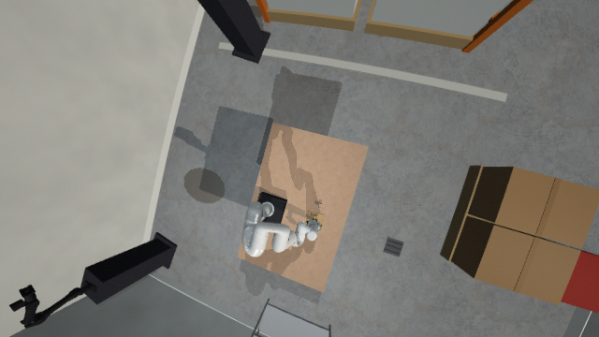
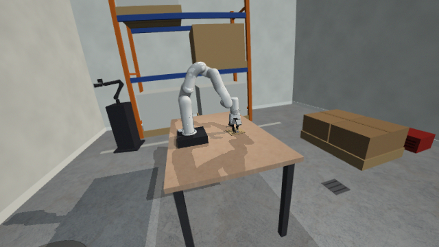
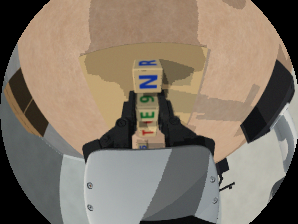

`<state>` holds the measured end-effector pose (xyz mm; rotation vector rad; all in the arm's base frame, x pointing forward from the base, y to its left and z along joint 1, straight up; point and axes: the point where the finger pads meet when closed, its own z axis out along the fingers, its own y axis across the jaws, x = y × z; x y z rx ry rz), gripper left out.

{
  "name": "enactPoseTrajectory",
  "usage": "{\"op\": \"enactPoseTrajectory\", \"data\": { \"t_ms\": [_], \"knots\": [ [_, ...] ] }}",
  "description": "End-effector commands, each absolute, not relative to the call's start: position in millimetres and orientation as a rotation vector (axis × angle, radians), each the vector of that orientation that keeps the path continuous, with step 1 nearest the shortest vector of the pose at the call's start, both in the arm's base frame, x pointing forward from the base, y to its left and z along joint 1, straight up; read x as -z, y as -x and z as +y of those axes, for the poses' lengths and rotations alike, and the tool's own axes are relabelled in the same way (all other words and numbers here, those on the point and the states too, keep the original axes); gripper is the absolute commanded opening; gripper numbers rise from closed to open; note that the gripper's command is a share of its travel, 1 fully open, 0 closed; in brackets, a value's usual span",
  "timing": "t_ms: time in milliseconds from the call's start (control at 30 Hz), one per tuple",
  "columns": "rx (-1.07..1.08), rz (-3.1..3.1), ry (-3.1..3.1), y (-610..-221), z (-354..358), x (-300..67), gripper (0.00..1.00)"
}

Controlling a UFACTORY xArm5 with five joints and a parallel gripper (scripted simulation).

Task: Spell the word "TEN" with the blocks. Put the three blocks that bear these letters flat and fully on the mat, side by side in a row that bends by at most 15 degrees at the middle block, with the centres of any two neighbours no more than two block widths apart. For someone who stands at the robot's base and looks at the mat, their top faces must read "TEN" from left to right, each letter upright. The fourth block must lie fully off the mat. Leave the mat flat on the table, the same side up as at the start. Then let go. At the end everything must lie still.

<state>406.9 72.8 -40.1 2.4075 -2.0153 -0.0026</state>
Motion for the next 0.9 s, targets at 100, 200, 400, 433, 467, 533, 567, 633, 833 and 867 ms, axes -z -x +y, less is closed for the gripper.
{"op": "enactPoseTrajectory", "data": {
  "t_ms": [100,200,400,433,467,533,567,633,833,867],
  "knots": [
    [-0.001,-2.017,-2.409,-408.2,73.0,39.1,0.21],
    [-0.001,-2.017,-2.409,-408.2,73.0,39.1,0.21],
    [-0.001,-2.017,-2.409,-408.2,73.0,39.1,0.21],
    [-0.001,-2.017,-2.409,-408.2,73.0,39.1,0.21],
    [-0.001,-2.017,-2.409,-408.2,73.0,39.1,0.21],
    [-0.001,-2.017,-2.409,-408.2,73.0,39.1,0.21],
    [-0.001,-2.017,-2.409,-408.2,73.0,39.1,0.21],
    [-0.001,-2.017,-2.409,-408.2,73.0,39.1,0.26],
    [-0.001,-2.017,-2.409,-408.2,73.0,39.1,0.34],
    [-0.001,-2.017,-2.409,-408.2,73.0,39.1,0.34]
  ]
}}
